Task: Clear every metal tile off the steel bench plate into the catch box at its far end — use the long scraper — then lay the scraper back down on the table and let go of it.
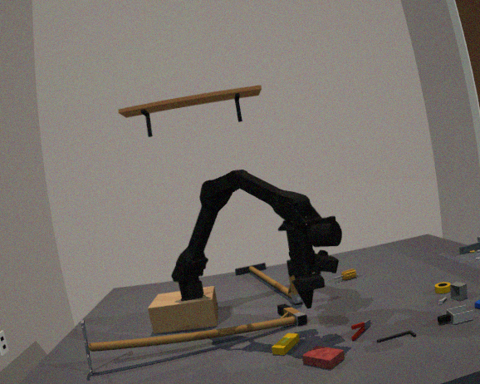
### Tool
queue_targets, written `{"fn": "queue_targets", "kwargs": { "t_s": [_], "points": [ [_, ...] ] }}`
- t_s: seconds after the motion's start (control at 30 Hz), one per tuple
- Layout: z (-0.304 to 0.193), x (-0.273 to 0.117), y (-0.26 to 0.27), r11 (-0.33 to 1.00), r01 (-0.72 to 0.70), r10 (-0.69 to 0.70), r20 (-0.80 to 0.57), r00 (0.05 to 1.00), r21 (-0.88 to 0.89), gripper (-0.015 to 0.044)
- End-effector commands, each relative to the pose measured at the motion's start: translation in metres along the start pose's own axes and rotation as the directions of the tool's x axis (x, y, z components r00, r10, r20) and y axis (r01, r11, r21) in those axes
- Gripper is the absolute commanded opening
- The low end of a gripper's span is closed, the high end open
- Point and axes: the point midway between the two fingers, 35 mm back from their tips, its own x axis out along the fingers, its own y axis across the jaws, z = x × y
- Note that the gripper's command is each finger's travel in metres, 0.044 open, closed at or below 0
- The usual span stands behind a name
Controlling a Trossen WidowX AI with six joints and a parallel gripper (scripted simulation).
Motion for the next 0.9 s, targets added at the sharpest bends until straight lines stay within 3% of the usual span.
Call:
{"fn": "queue_targets", "kwargs": {
  "t_s": [0.0,0.87],
  "points": [
    [0.001,-0.002,0.001,1.000,0.000,0.000,0.000,1.000,-0.001,0.0000],
    [0.002,-0.095,0.000,1.000,0.000,0.000,0.000,1.000,-0.001,0.0000]
  ]
}}
